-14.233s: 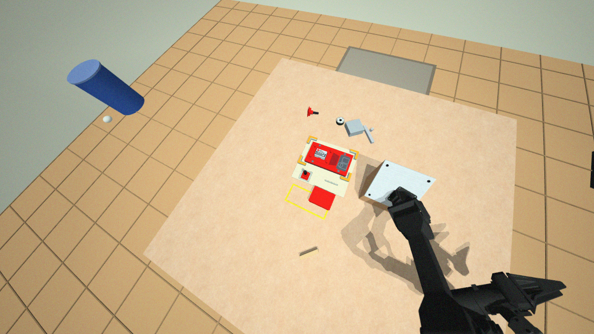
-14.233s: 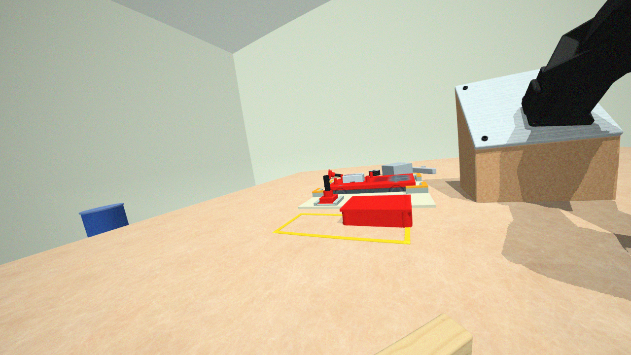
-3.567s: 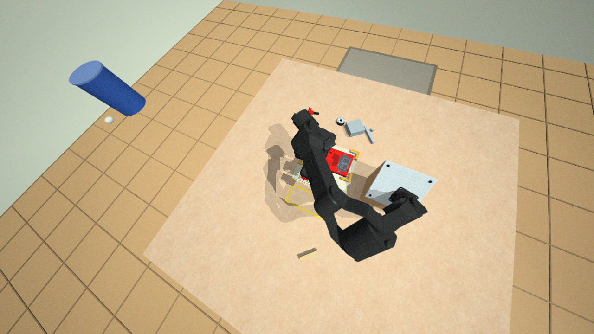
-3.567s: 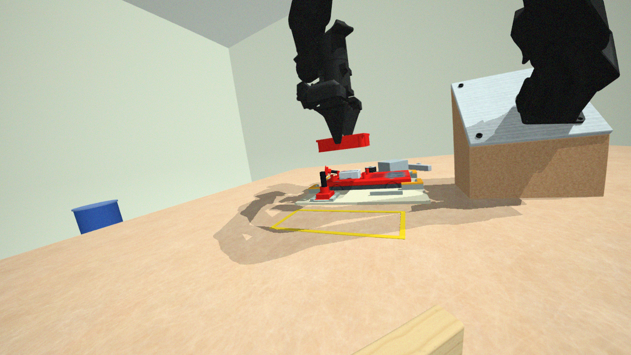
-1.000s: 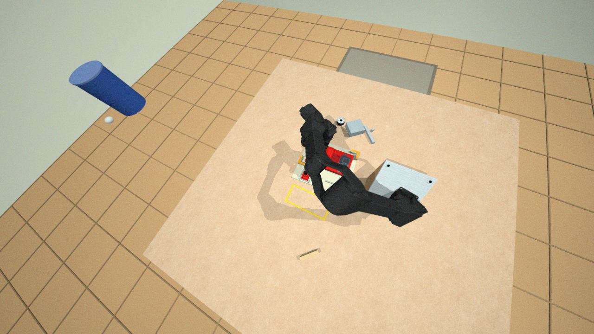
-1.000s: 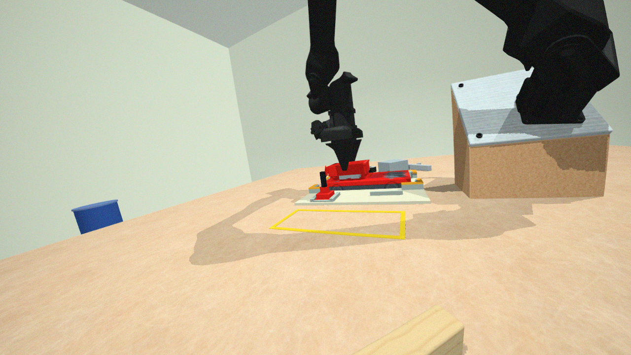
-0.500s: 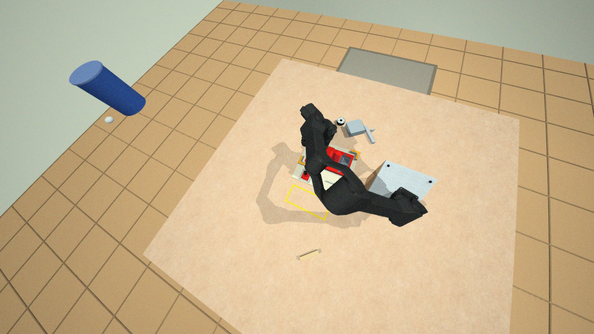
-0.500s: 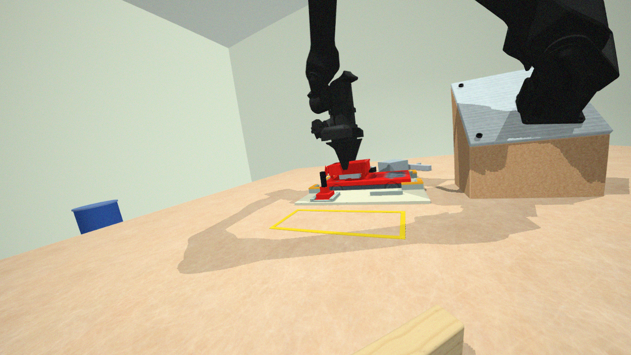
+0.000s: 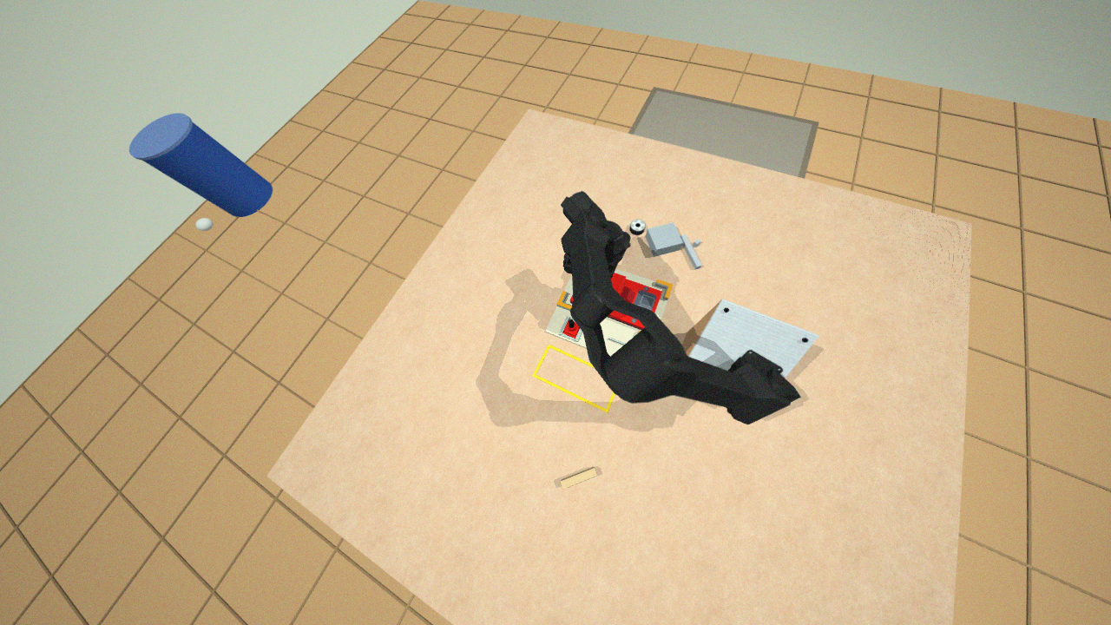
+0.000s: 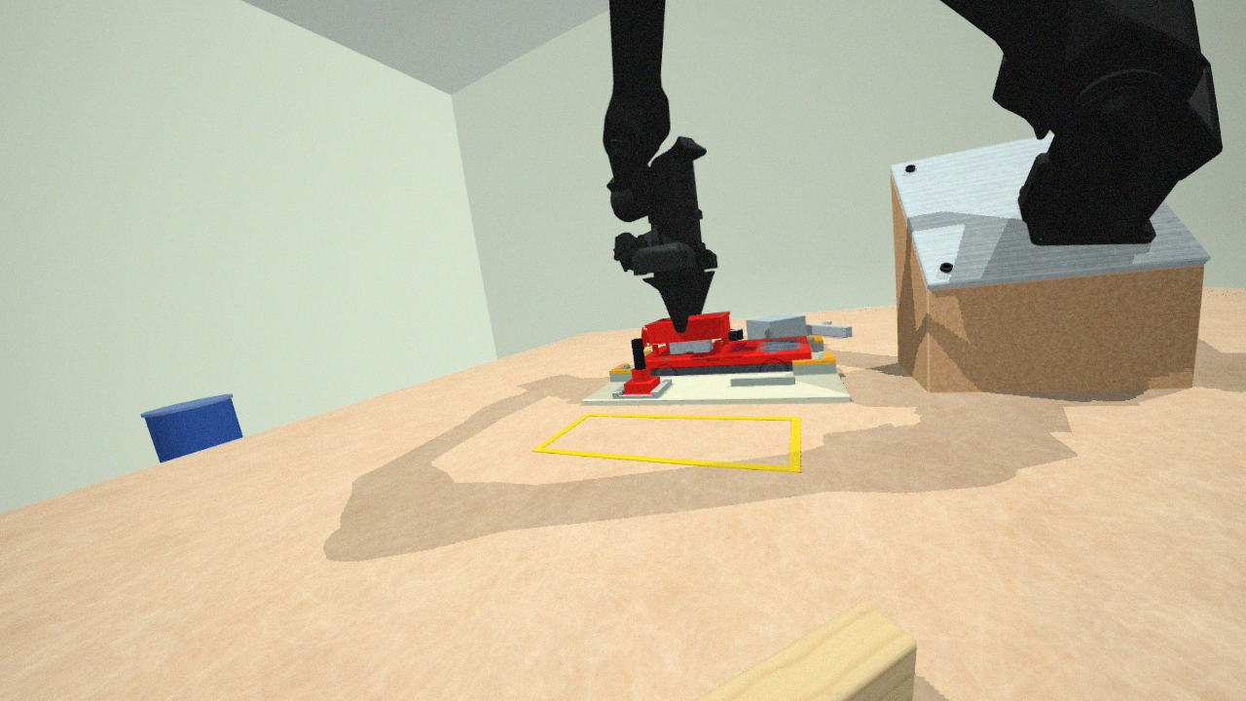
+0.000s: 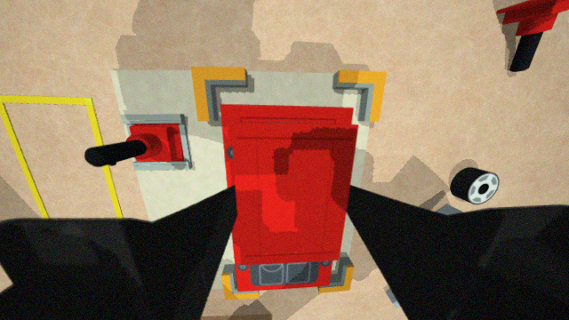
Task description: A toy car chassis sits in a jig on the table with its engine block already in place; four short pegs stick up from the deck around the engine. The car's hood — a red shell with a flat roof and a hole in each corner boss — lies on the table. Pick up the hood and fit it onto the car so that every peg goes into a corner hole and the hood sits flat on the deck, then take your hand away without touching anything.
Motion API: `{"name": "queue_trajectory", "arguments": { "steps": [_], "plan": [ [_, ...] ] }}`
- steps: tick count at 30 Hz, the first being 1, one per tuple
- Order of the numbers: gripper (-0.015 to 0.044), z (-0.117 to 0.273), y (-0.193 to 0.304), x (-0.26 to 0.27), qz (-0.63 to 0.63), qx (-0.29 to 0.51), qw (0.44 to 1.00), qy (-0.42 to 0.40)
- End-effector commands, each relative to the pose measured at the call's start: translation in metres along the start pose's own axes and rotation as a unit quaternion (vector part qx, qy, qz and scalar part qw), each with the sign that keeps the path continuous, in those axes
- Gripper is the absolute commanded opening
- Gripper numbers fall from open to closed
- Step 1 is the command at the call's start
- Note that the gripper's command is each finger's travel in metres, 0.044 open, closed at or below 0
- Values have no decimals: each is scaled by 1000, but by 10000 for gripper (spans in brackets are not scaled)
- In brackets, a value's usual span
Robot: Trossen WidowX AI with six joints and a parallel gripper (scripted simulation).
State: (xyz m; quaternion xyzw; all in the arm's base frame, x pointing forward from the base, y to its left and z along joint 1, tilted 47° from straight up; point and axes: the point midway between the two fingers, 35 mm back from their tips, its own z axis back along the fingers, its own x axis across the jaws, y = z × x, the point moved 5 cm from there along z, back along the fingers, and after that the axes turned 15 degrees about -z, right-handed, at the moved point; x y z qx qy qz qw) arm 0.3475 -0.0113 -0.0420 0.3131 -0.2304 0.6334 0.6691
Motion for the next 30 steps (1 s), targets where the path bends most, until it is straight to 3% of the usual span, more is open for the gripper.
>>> {"name": "queue_trajectory", "arguments": {
  "steps": [1, 30],
  "plan": [
    [0, 0, 0, 0, 1, -2, 1000, 0],
    [0, -6, 0, -1, 0, -5, 1000, -2]
  ]
}}
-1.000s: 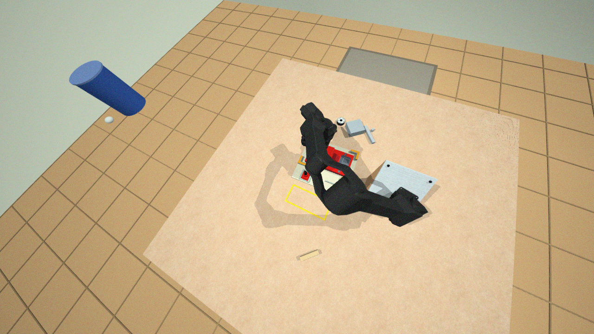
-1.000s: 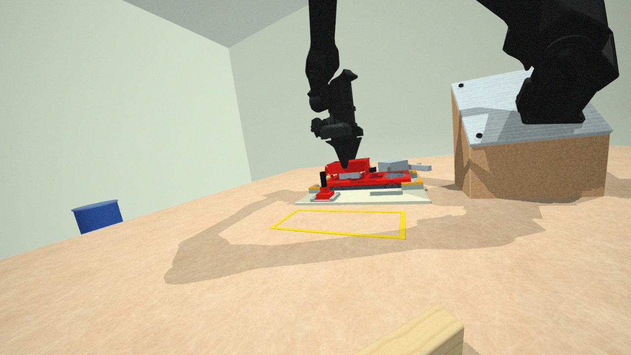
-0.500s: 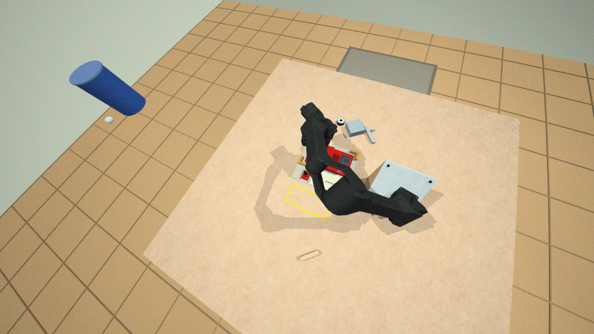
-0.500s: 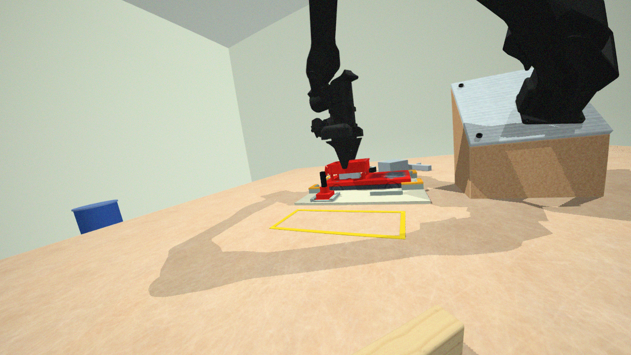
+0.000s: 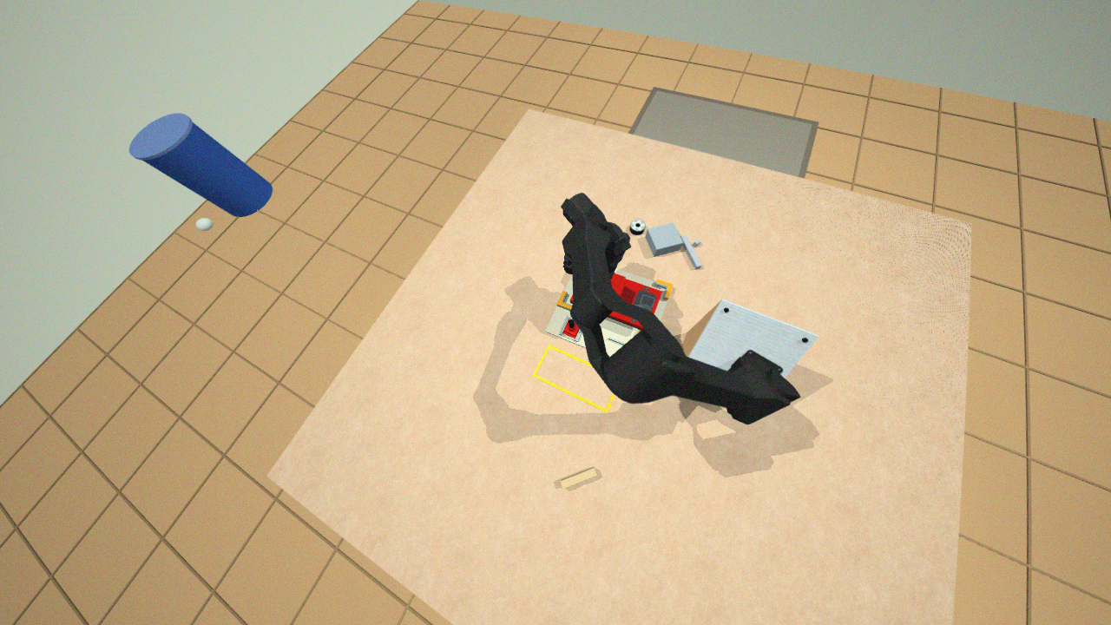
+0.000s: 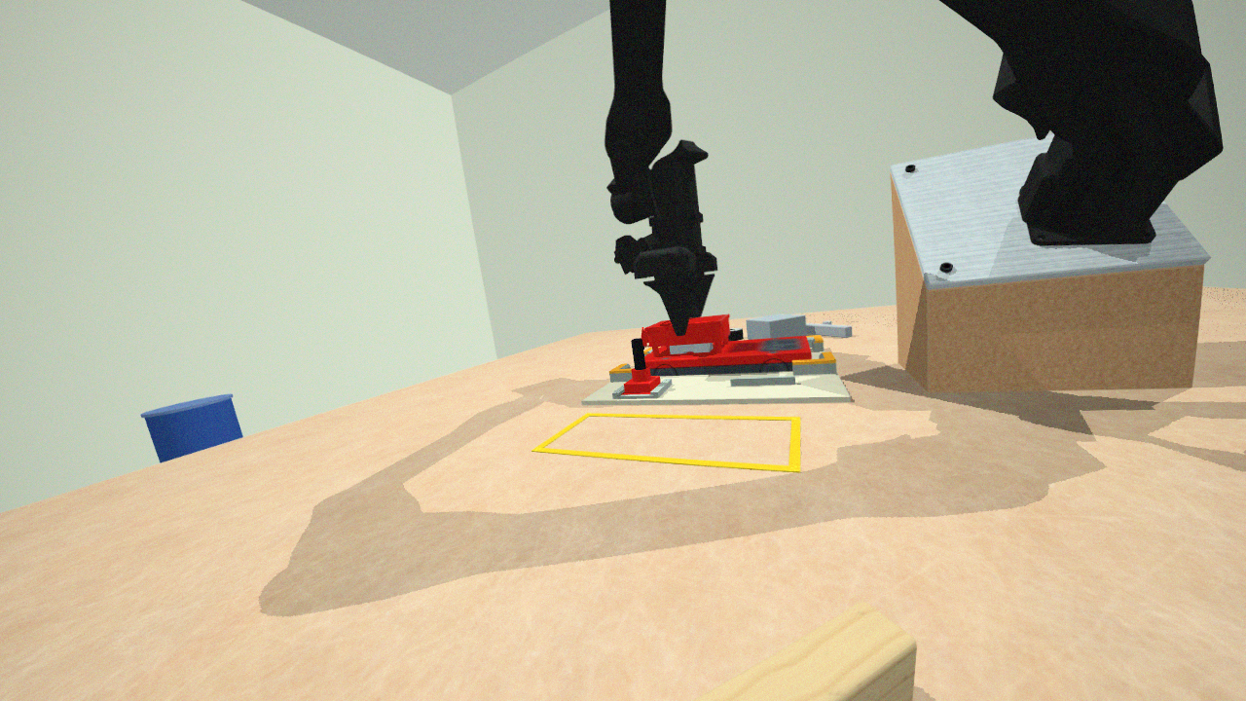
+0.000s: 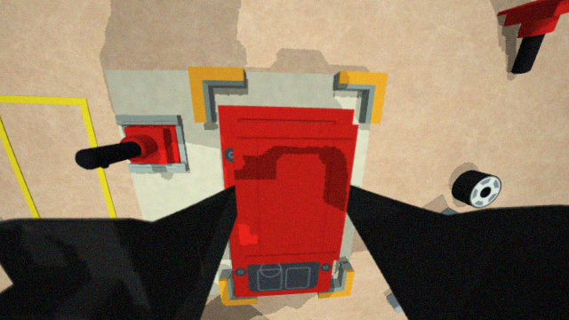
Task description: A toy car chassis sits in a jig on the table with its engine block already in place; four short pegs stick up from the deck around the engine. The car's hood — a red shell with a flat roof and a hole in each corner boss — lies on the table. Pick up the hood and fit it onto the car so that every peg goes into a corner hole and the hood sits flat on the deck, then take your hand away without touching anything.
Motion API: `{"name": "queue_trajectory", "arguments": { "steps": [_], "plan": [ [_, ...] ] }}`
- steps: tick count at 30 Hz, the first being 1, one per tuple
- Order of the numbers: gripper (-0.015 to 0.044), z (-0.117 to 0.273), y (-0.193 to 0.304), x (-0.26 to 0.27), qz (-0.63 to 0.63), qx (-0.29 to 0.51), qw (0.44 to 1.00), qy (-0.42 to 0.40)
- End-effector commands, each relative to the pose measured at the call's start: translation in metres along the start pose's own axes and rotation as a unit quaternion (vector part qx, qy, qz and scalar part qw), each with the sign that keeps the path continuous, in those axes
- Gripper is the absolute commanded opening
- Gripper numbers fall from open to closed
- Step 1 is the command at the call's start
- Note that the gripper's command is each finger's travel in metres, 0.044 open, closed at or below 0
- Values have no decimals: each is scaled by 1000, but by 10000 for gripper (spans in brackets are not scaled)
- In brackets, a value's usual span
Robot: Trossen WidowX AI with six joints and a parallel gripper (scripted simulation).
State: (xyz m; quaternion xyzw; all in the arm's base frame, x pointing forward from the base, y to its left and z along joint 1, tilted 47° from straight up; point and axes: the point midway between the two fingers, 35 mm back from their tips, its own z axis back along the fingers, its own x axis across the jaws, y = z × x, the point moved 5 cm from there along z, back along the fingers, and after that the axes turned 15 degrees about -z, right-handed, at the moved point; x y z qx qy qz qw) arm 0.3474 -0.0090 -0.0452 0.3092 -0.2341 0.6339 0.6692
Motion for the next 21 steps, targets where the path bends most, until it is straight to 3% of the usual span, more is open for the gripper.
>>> {"name": "queue_trajectory", "arguments": {
  "steps": [1, 21],
  "plan": [
    [0, -3, 1, 0, -2, 0, 1000, -2],
    [0, 4, 0, 0, -1, 0, 1000, -1]
  ]
}}
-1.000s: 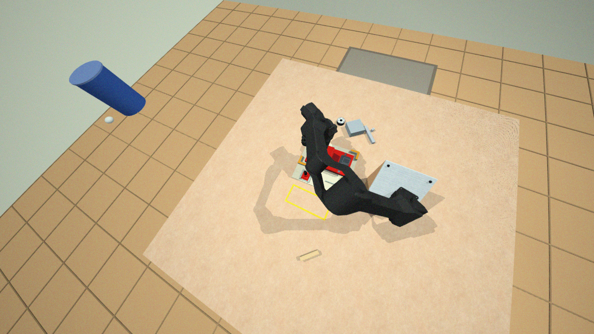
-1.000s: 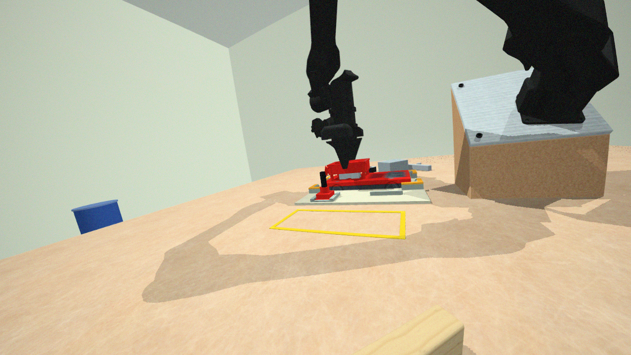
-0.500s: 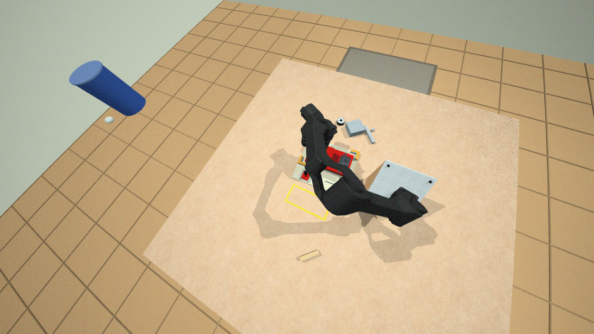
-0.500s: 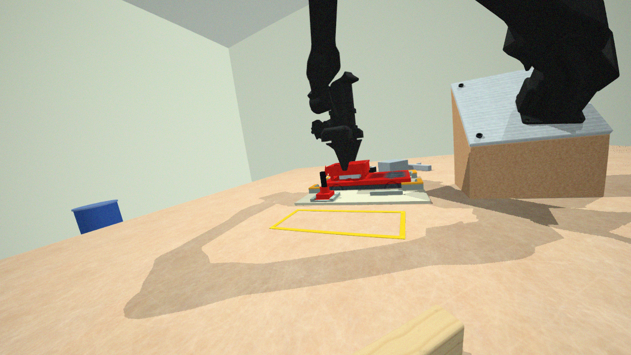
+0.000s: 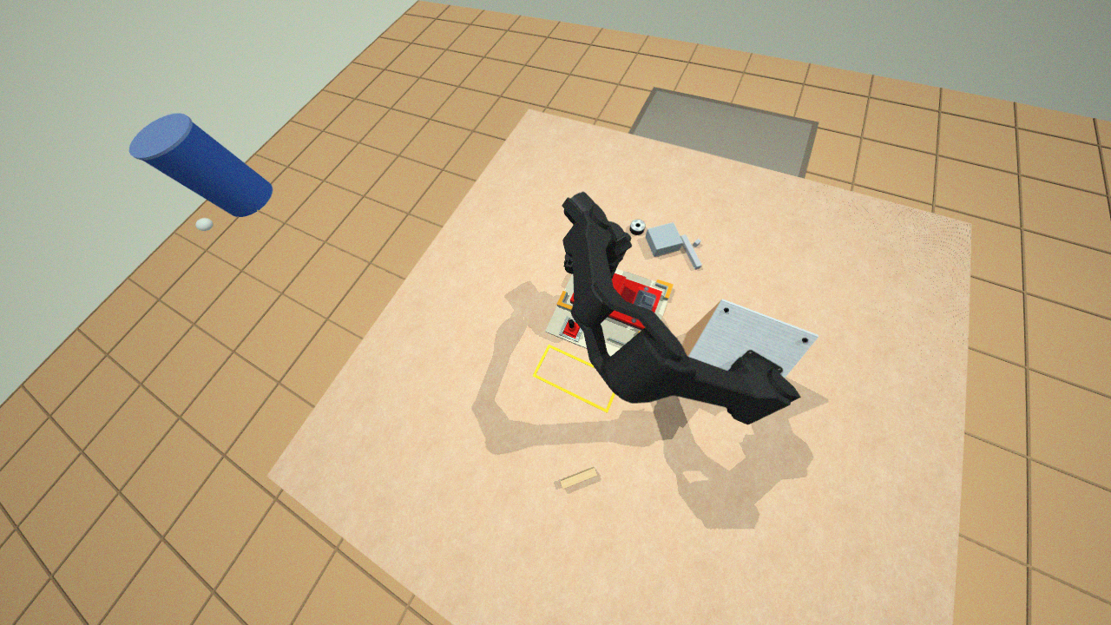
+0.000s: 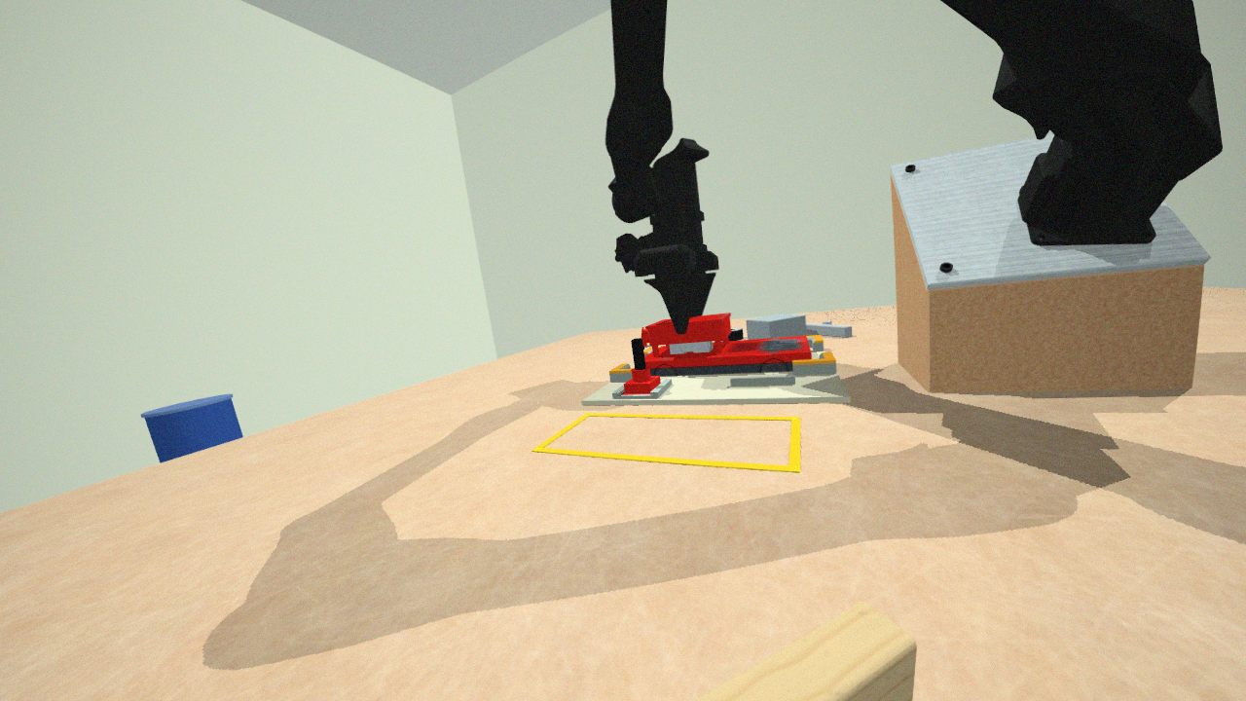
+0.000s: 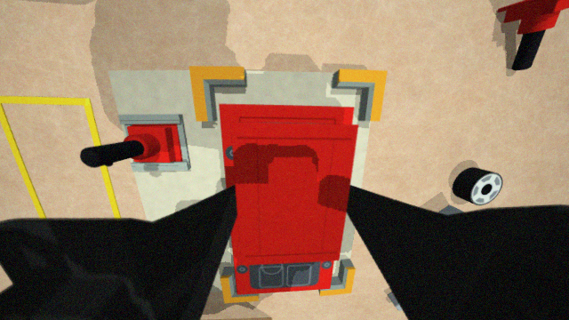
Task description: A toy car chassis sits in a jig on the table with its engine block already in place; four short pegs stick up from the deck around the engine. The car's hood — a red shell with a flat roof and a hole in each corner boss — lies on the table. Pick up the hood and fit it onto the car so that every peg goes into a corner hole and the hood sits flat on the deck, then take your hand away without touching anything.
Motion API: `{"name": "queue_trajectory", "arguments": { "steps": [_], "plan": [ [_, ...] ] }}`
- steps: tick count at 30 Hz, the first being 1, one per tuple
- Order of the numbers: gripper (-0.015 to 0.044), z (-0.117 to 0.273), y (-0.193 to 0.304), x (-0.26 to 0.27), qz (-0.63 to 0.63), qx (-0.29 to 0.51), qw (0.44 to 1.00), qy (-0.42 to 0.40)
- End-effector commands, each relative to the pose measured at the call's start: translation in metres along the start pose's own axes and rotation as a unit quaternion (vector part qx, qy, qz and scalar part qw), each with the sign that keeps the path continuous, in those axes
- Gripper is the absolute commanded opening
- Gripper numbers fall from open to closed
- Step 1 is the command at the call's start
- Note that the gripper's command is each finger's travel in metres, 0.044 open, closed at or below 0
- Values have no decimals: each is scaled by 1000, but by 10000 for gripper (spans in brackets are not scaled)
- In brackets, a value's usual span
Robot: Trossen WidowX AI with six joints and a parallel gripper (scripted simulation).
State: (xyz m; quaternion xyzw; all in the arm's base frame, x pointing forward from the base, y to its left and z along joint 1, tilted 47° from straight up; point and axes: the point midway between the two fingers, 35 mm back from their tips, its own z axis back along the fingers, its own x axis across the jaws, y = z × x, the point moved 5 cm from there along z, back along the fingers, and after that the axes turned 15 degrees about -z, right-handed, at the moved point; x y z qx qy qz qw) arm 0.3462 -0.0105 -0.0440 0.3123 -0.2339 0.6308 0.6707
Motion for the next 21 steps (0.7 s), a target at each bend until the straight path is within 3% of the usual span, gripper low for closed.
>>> {"name": "queue_trajectory", "arguments": {
  "steps": [1, 21],
  "plan": [
    [0, 3, -1, 0, 3, -1, 1000, 1],
    [0, 1, 0, 0, 2, -2, 1000, -1]
  ]
}}
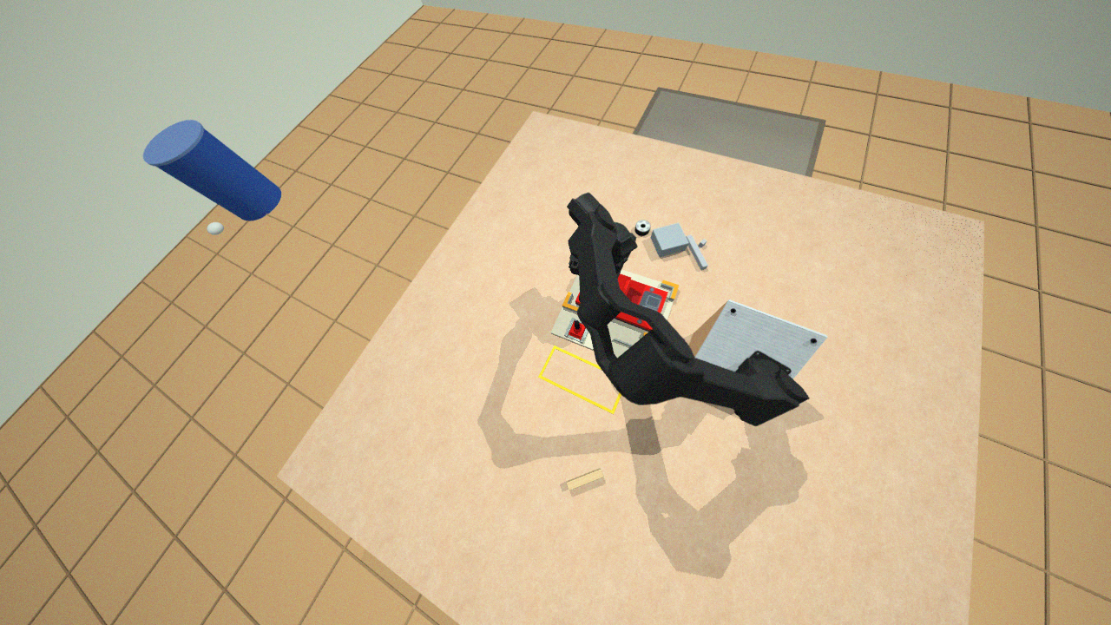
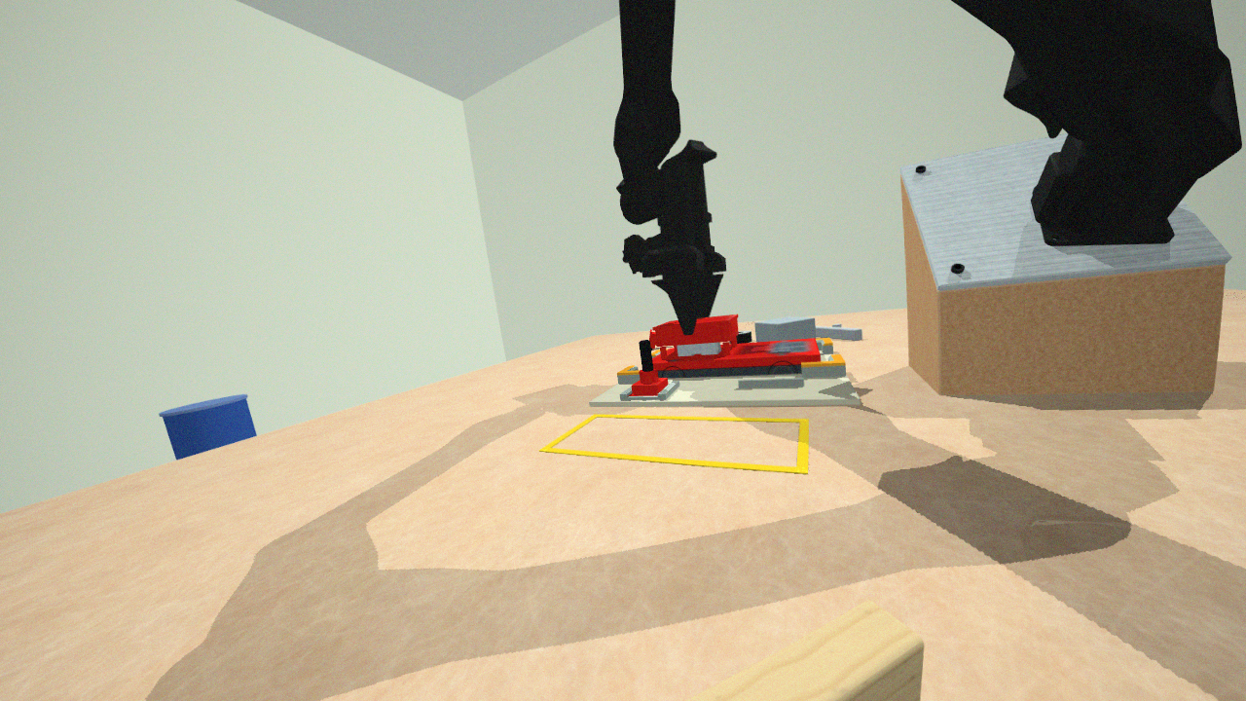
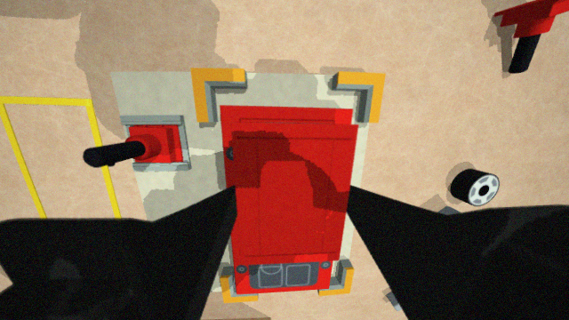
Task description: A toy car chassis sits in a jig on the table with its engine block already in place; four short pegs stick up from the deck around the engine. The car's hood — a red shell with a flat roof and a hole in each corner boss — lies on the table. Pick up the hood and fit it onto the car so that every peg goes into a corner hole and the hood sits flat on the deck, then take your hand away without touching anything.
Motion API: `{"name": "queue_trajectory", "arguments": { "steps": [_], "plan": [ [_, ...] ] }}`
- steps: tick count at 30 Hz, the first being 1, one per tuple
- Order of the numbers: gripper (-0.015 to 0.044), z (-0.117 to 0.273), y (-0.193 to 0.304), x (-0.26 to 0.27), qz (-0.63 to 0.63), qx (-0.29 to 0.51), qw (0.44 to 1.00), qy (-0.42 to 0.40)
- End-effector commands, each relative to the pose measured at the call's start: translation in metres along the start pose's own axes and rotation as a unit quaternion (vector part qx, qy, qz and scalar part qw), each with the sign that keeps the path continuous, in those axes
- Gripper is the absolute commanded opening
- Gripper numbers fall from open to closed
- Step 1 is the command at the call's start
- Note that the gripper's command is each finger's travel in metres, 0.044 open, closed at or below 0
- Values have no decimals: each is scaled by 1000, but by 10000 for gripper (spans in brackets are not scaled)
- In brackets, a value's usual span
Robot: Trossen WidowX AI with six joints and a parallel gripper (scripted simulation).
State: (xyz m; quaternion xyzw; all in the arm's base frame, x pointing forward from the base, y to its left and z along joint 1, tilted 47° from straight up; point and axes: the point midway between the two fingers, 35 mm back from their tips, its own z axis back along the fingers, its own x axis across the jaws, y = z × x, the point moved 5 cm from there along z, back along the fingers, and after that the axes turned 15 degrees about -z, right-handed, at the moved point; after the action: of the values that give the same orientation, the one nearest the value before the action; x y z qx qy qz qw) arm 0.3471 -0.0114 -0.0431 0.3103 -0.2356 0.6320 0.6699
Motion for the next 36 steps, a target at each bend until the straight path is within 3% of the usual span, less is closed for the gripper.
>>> {"name": "queue_trajectory", "arguments": {
  "steps": [1, 36],
  "plan": [
    [0, -1, 0, 0, -1, 0, 1000, -1],
    [0, -12, 1, 0, -1, 0, 1000, -1]
  ]
}}
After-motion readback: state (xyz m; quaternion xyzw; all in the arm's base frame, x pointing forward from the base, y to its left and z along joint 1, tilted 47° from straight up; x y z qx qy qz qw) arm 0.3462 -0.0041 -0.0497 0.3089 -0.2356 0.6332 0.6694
